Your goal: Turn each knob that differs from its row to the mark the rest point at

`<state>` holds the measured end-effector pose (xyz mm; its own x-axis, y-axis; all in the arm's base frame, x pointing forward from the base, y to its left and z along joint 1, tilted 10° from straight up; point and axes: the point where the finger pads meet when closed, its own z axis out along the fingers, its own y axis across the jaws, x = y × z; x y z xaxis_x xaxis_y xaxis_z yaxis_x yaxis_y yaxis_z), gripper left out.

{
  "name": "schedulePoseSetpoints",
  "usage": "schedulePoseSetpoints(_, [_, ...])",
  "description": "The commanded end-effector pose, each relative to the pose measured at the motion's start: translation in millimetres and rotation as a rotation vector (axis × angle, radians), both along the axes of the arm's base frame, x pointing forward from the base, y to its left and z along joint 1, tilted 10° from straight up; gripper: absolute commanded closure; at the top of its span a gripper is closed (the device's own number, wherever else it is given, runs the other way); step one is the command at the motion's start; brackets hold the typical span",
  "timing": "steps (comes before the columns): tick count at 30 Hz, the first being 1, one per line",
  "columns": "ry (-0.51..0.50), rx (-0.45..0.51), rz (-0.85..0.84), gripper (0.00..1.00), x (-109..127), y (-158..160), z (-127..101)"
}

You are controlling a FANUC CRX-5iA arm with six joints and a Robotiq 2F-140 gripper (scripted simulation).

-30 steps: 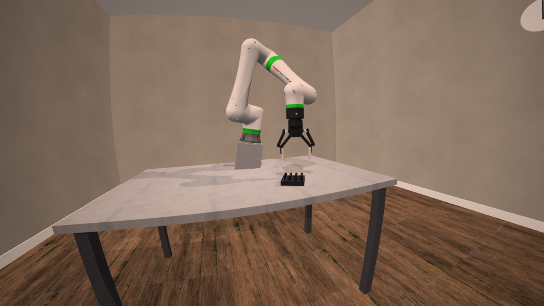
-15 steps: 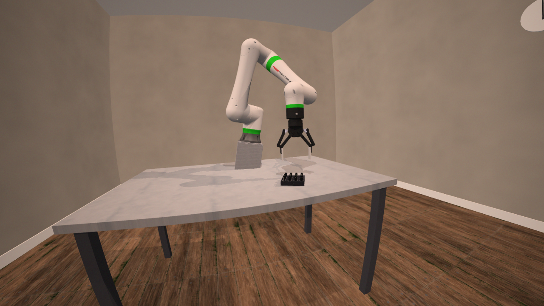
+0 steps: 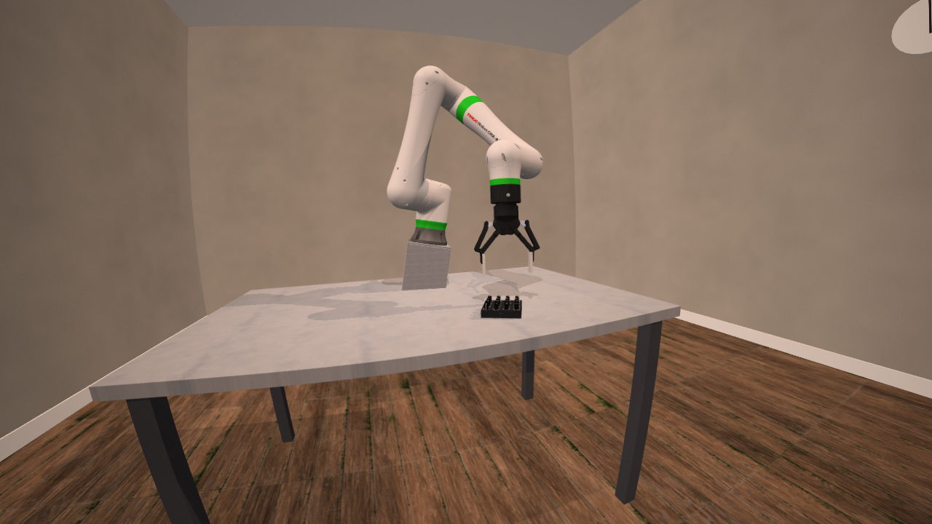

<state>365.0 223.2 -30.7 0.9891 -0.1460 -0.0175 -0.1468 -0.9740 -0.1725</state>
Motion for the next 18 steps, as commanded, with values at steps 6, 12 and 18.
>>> schedulePoseSetpoints(6, [0.0,0.0,0.0,0.0,0.2,0.0,0.1])
schedulePoseSetpoints(12, [0.001,0.0,-0.007,0.0,0.7,-0.2,0.2])
schedulePoseSetpoints(18, [0.038,0.001,-0.22,0.0,16.8,-8.8,1.3])
